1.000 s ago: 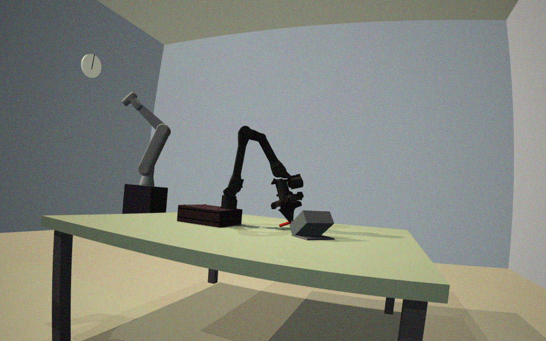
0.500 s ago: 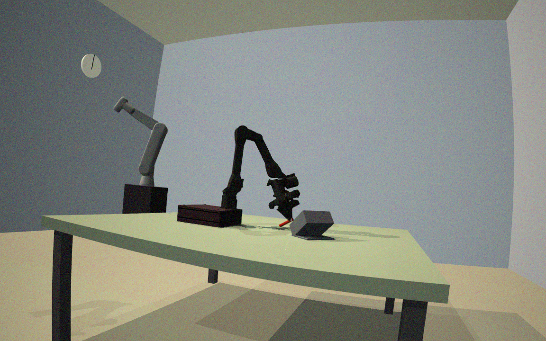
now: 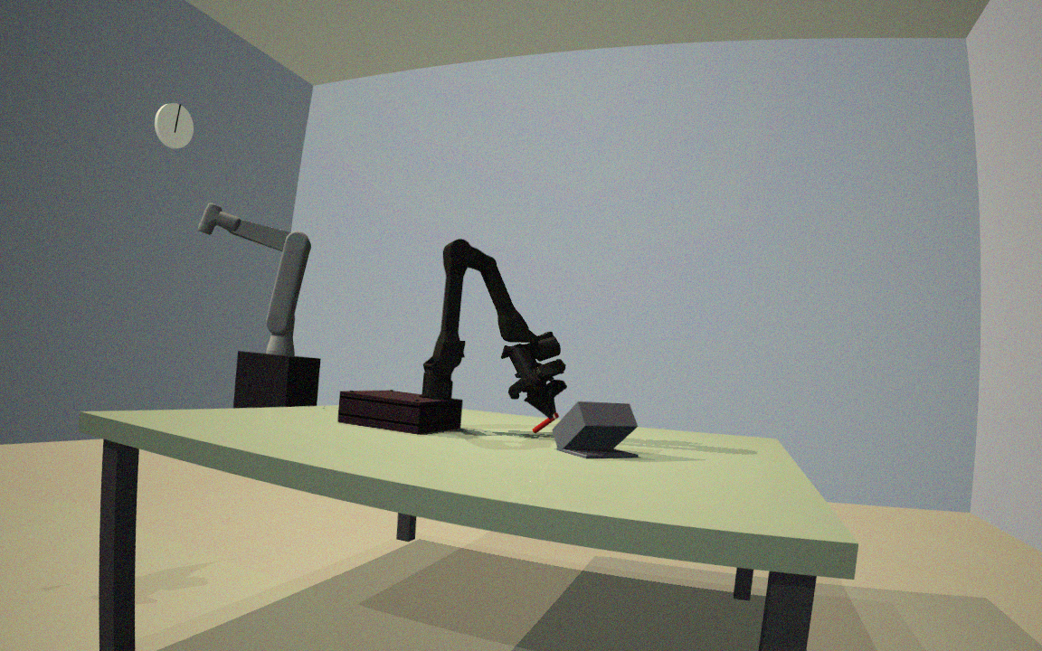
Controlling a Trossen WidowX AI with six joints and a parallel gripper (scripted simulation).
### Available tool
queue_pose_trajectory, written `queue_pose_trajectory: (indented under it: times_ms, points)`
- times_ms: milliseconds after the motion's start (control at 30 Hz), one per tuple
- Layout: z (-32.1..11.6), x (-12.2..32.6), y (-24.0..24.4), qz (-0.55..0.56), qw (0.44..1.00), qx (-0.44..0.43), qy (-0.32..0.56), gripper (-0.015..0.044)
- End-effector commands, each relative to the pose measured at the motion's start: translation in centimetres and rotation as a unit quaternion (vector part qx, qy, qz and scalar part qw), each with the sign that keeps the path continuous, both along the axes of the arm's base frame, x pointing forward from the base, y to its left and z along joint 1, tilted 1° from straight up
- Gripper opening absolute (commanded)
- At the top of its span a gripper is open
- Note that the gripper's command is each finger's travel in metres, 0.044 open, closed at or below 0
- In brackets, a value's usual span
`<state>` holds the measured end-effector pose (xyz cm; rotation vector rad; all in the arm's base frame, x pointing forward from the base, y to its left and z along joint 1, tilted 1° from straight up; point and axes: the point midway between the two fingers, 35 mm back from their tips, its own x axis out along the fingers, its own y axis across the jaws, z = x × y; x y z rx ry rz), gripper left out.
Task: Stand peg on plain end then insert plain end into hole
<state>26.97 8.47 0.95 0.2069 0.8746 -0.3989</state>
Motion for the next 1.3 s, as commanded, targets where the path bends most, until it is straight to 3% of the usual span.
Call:
queue_pose_trajectory:
  times_ms: [0,1267]
  points:
    - [0.1,-0.3,0.0,-0.003,1.0,-0.008,-0.019,0.005]
    - [0.4,-2.7,1.1,-0.005,0.983,-0.077,-0.165,0.005]
